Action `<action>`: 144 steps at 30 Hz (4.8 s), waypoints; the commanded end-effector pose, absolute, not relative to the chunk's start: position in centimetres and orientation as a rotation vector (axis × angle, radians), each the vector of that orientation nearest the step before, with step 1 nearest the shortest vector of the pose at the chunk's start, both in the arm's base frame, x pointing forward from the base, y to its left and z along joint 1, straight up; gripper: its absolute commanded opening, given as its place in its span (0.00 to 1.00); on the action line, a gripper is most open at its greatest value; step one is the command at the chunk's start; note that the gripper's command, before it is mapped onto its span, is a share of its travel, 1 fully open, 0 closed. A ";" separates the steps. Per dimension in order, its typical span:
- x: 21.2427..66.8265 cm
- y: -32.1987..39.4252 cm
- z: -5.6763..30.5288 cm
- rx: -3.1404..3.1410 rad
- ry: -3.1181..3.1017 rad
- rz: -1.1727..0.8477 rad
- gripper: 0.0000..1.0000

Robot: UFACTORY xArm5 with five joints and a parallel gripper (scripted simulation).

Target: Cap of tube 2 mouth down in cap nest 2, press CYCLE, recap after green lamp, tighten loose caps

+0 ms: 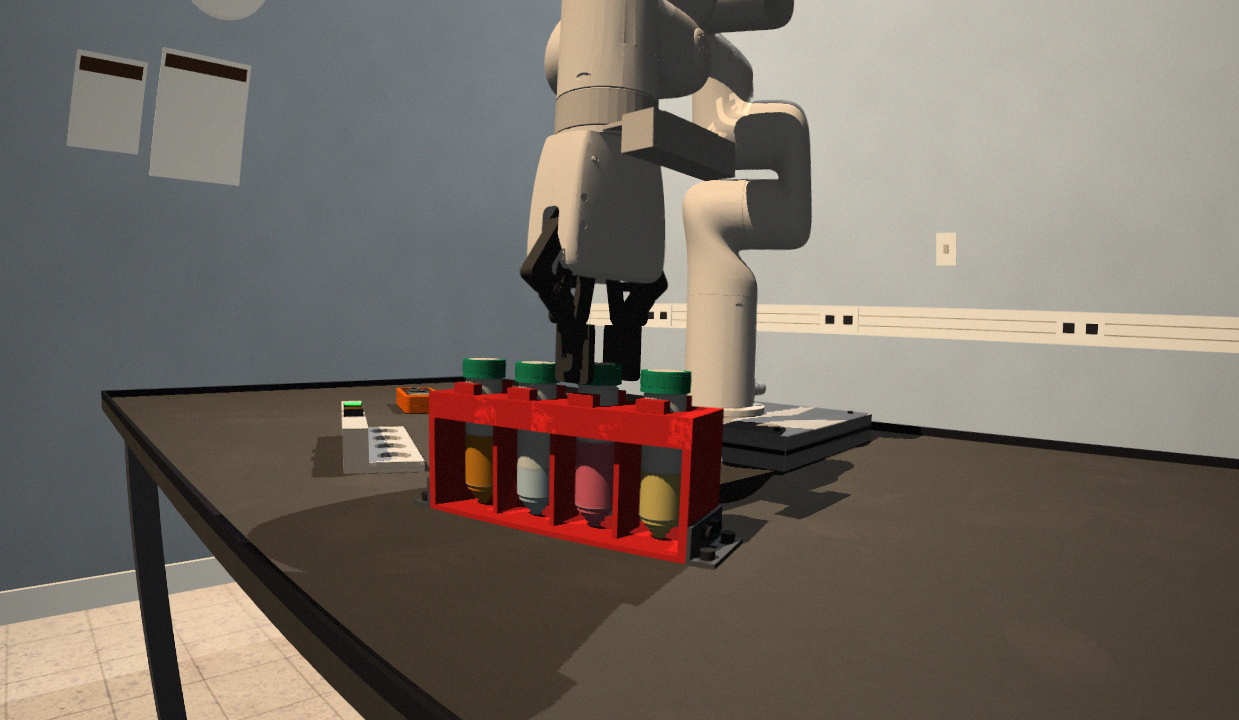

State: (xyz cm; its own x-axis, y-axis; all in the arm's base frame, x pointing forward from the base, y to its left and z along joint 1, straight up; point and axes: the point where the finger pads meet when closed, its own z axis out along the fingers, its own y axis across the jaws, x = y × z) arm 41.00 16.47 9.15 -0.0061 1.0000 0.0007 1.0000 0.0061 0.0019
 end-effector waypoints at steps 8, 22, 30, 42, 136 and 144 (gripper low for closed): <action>41.1 16.5 9.3 1.431 2.792 0.007 0.46; 41.1 16.5 9.3 0.831 3.025 0.006 0.46; 41.1 16.5 9.3 0.831 3.025 0.006 0.00; 41.1 16.5 9.3 1.055 2.954 0.006 0.00; 41.1 16.5 9.2 0.831 3.025 0.006 0.00; 41.1 16.5 9.2 0.832 3.024 0.006 0.00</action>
